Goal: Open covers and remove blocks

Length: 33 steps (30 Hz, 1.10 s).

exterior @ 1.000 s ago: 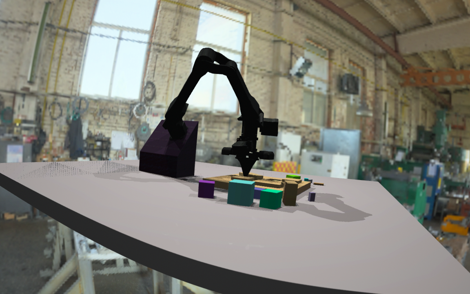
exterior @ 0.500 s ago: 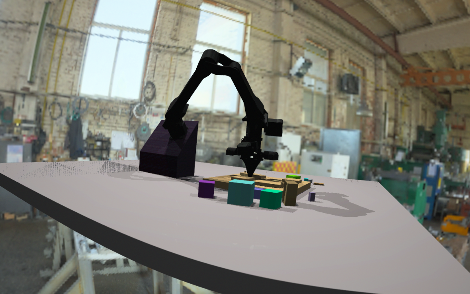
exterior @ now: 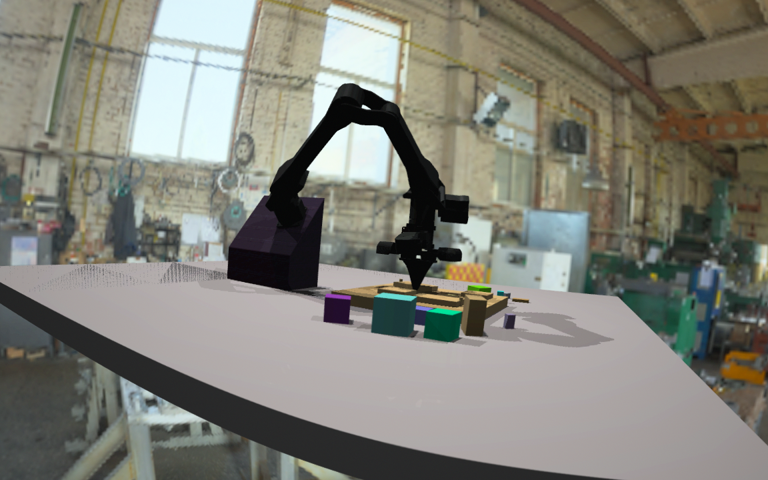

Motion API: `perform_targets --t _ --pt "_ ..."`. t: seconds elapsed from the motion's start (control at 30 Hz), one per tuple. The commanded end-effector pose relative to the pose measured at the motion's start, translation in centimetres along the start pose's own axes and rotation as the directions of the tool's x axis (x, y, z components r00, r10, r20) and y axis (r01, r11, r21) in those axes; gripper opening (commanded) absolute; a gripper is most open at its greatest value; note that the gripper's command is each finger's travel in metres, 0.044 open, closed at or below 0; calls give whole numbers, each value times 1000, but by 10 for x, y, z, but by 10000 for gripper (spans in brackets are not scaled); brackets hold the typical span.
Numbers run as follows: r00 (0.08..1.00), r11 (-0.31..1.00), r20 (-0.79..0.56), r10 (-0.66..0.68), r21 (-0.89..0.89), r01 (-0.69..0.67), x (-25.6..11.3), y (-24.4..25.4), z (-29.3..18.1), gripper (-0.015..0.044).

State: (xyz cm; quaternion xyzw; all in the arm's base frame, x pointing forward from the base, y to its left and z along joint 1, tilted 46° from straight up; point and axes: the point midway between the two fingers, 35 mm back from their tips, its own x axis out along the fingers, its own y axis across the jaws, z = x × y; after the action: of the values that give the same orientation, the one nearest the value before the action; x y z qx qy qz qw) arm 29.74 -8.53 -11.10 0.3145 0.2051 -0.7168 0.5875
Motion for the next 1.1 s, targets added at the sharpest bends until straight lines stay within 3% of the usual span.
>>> perform_targets --t 0.0,1.07 --pt "1000 1000 0 0 4 0 0 4 -5 0" --pt "1000 1000 -4 1 4 -1 -24 14 -19 0"
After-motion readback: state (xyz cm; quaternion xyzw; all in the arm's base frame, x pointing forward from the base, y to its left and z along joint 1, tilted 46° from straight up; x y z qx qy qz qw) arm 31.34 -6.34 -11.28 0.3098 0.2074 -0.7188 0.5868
